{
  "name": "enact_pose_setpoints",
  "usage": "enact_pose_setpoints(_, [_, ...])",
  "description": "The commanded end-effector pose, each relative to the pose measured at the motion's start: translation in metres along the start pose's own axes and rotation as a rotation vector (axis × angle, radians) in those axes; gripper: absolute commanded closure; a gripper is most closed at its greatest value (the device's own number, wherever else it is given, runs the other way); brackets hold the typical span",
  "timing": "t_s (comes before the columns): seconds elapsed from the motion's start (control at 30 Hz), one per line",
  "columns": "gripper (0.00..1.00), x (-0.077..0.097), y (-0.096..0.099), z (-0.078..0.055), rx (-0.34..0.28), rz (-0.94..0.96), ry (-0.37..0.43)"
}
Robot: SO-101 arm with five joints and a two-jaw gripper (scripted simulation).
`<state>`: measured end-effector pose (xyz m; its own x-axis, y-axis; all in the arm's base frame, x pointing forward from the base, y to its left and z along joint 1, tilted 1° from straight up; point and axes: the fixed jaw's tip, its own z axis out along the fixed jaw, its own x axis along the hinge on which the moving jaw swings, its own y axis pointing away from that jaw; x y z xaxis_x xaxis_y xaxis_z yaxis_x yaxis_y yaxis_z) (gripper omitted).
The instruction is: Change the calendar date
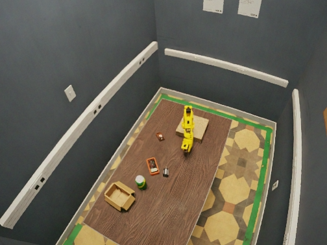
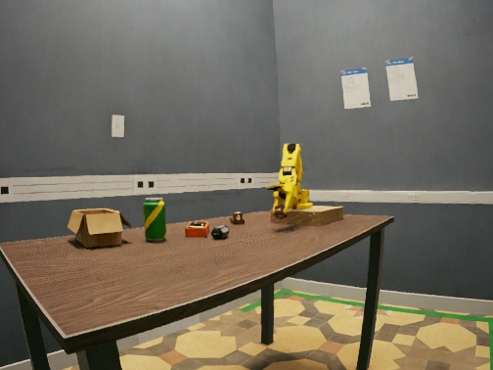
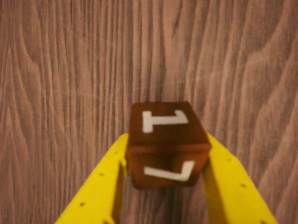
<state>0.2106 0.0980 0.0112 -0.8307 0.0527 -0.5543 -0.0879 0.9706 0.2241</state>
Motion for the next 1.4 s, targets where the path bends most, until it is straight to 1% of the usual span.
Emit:
enact_pose_setpoints(0.0, [1.00, 0.003, 0.000, 0.001, -0.007, -0.023, -0.007])
enact_pose_setpoints(0.3, [1.00, 0.003, 0.001, 0.008, -0.027, -0.061, -0.061])
enact_pose_setpoints(0.47, [1.00, 0.002, 0.001, 0.013, -0.048, -0.103, -0.123])
enact_pose_setpoints(0.7, [1.00, 0.004, 0.001, 0.018, -0.076, -0.176, -0.231])
enact_pose_setpoints(0.73, [1.00, 0.004, 0.001, 0.018, -0.080, -0.187, -0.248])
enact_pose_setpoints(0.8, [1.00, 0.004, 0.001, 0.018, -0.080, -0.187, -0.248])
enact_pose_setpoints(0.97, [1.00, 0.005, 0.000, 0.017, -0.095, -0.240, -0.331])
enact_pose_setpoints(1.23, [1.00, 0.007, -0.001, 0.010, -0.109, -0.310, -0.443])
enact_pose_setpoints(1.3, [1.00, 0.007, -0.001, 0.008, -0.110, -0.323, -0.464])
enact_pose_setpoints(1.37, [1.00, 0.007, -0.001, 0.008, -0.110, -0.323, -0.464])
